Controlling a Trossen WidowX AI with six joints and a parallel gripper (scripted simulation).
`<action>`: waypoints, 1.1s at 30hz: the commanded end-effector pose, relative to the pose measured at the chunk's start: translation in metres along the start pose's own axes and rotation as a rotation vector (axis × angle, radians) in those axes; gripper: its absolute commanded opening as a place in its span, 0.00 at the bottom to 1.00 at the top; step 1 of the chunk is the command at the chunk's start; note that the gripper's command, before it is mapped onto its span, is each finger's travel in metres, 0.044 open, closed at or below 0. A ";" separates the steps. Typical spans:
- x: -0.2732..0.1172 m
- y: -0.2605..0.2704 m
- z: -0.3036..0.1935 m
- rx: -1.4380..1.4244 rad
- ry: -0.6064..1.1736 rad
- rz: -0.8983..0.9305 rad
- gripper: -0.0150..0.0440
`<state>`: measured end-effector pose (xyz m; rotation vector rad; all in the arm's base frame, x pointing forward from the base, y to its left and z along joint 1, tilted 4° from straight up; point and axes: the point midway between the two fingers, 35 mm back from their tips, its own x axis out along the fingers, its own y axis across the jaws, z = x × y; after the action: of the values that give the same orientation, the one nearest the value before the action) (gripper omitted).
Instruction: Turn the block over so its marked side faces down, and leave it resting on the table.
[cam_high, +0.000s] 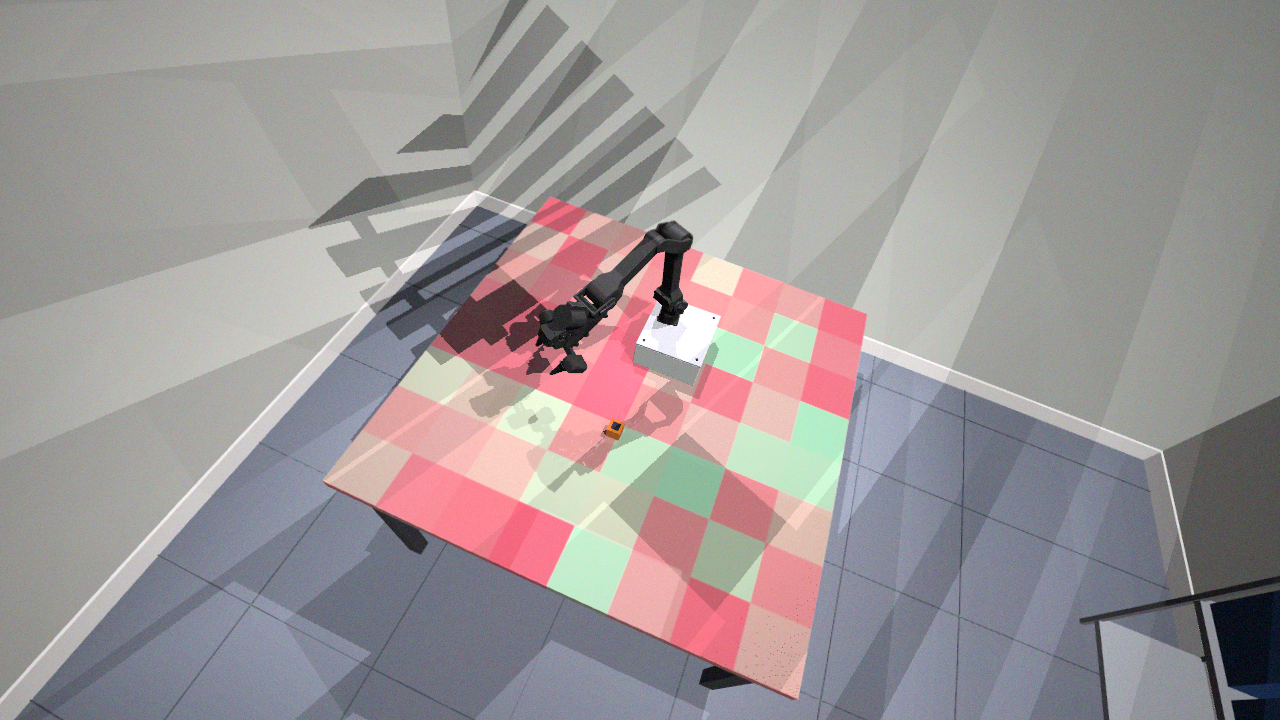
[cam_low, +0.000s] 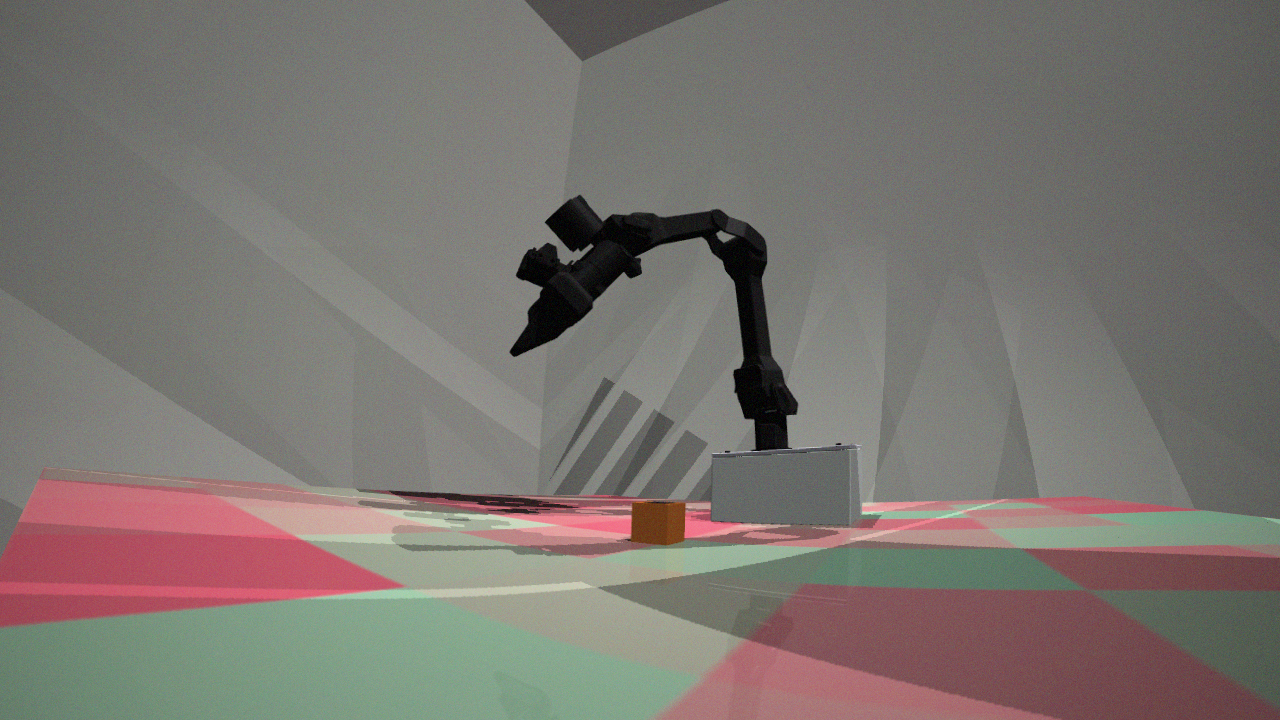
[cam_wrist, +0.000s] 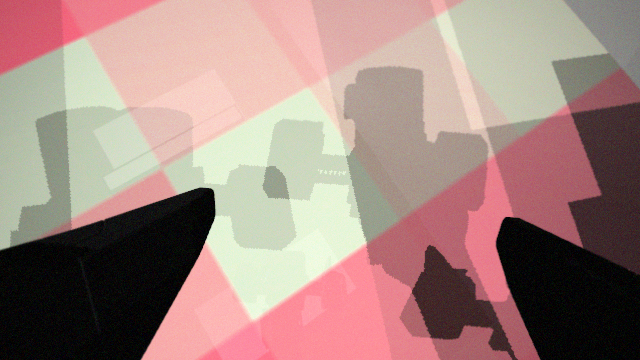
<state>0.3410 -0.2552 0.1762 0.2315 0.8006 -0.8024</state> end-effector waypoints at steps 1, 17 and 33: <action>0.012 0.056 -0.028 -0.143 0.135 0.091 1.00; -0.007 0.189 -0.147 -0.615 0.599 0.351 1.00; 0.031 0.196 -0.178 -0.615 0.599 0.350 1.00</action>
<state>0.3989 -0.0537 0.0243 0.0485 1.4679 -0.1223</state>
